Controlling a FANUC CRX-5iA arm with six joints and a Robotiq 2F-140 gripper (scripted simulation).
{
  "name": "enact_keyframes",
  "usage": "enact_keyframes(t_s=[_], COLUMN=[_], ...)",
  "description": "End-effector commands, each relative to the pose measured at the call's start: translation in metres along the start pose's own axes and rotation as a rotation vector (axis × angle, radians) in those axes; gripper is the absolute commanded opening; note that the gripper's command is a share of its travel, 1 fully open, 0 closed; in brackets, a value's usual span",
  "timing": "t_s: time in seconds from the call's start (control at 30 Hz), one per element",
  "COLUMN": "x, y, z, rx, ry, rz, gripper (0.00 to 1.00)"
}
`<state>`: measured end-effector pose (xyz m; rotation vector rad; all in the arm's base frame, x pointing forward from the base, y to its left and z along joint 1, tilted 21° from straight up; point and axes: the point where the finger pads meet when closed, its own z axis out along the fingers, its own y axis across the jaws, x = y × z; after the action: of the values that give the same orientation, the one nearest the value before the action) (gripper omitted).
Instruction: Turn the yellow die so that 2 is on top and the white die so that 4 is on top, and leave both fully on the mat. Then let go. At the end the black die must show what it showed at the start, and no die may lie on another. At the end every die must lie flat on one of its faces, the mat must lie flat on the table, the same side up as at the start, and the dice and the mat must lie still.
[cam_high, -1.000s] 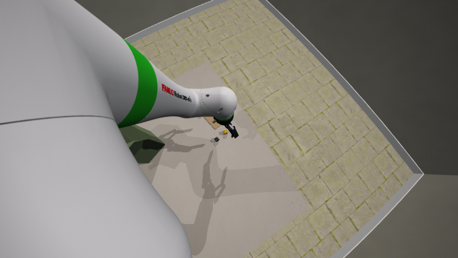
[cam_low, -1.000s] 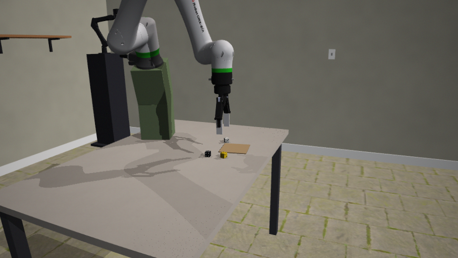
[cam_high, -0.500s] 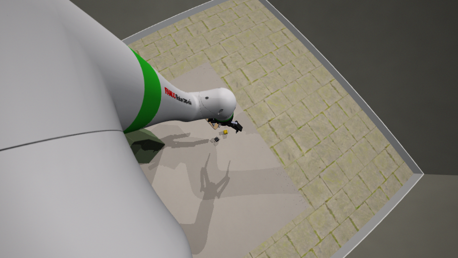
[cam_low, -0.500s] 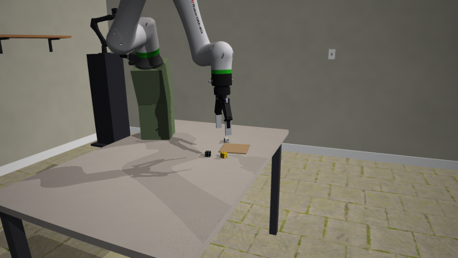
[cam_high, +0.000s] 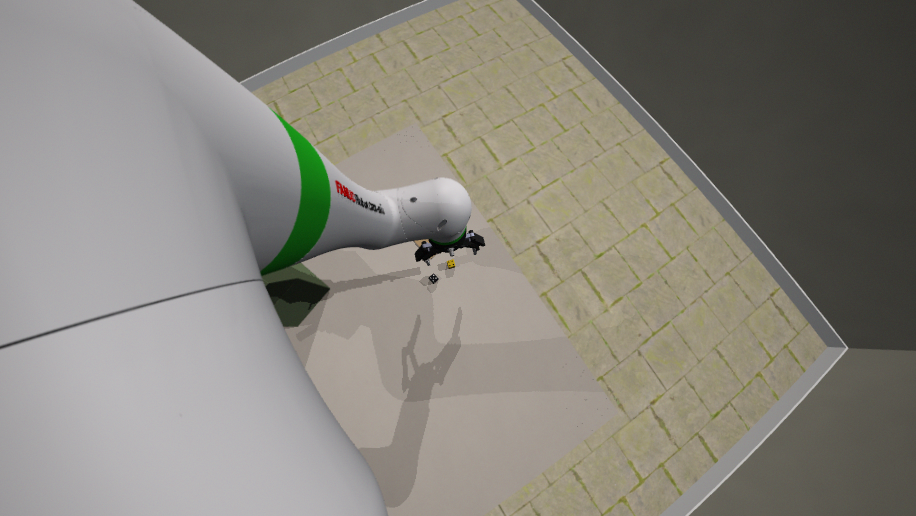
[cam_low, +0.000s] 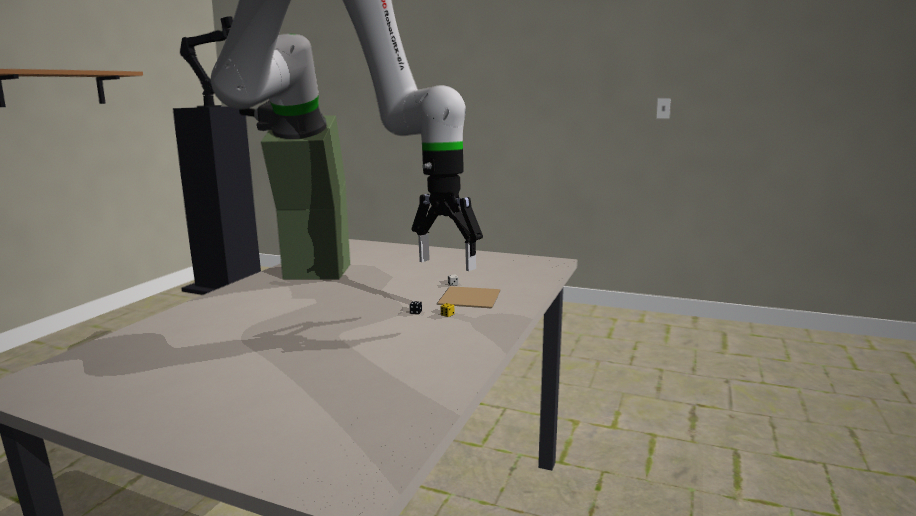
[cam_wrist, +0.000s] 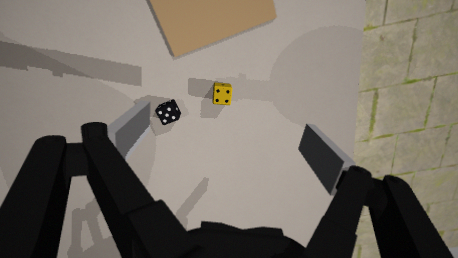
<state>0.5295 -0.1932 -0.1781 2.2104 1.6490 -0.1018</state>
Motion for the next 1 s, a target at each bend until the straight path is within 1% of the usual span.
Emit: enact_keyframes(t_s=[0.0,0.03,0.13,0.17,0.2,0.3,0.37,0.4,0.43,0.6,0.67,0.7,0.73,0.77,0.9,0.93,0.97], x=[0.000,0.000,0.000,0.000,0.000,0.000,0.000,0.000,0.000,0.000,0.000,0.000,0.000,0.000,0.001,0.001,0.001], y=[0.000,0.000,0.000,0.000,0.000,0.000,0.000,0.000,0.000,0.000,0.000,0.000,0.000,0.000,-0.001,-0.001,-0.001], z=[0.002,0.002,0.002,0.004,0.004,0.005,0.006,0.006,0.007,0.009,0.009,0.009,0.011,0.011,0.012,0.012,0.013], rx=[0.032,0.032,0.032,0.032,0.031,0.031,0.031,0.031,0.030,0.029,0.029,0.029,0.028,0.028,0.027,0.027,0.027], ry=[0.006,0.007,0.007,0.009,0.010,0.011,0.013,0.013,0.014,0.017,0.017,0.018,0.020,0.020,0.023,0.023,0.024], rz=[-0.171,-0.208,-0.220,-0.329,-0.368,-0.438,-0.543,-0.544,-0.616,-0.798,-0.798,-0.843,-0.934,-0.935,-1.100,-1.104,-1.175], gripper=[1.00,1.00,1.00,1.00,1.00,1.00,1.00,1.00,1.00,1.00,1.00,1.00,1.00,1.00,1.00,1.00,1.00])
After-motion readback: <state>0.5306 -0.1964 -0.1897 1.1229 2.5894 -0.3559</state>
